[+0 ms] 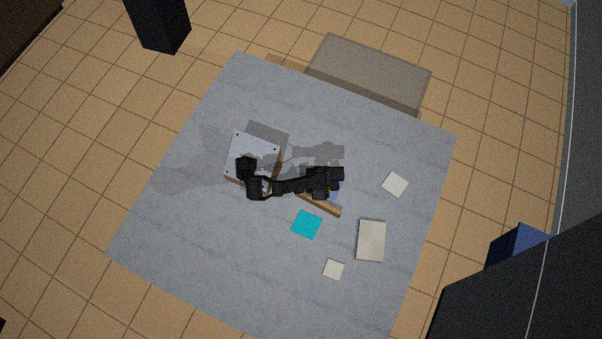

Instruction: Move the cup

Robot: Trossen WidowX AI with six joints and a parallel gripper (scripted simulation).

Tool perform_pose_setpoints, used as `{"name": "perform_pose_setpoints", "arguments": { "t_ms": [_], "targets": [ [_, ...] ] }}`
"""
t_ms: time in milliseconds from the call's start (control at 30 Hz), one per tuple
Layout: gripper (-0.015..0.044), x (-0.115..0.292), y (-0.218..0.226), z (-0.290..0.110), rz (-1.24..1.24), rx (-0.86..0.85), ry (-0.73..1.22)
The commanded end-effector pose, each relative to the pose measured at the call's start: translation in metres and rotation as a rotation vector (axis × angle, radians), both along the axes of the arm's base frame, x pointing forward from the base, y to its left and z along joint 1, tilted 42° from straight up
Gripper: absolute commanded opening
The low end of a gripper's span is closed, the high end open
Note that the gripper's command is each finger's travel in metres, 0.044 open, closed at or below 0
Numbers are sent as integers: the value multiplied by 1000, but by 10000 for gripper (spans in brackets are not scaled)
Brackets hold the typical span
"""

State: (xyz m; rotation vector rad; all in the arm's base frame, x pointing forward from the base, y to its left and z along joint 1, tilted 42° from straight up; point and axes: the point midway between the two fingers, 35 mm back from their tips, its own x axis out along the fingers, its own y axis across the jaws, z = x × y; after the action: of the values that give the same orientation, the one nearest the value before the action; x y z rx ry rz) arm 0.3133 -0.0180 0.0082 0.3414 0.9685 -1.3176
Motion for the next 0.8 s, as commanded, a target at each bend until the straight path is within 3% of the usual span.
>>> {"name": "perform_pose_setpoints", "arguments": {
  "t_ms": [0, 767],
  "targets": [
    [0, -1, -7, 9, 6, -3, -8],
    [0, -11, -50, 49, 6, -6, -7]
  ]
}}
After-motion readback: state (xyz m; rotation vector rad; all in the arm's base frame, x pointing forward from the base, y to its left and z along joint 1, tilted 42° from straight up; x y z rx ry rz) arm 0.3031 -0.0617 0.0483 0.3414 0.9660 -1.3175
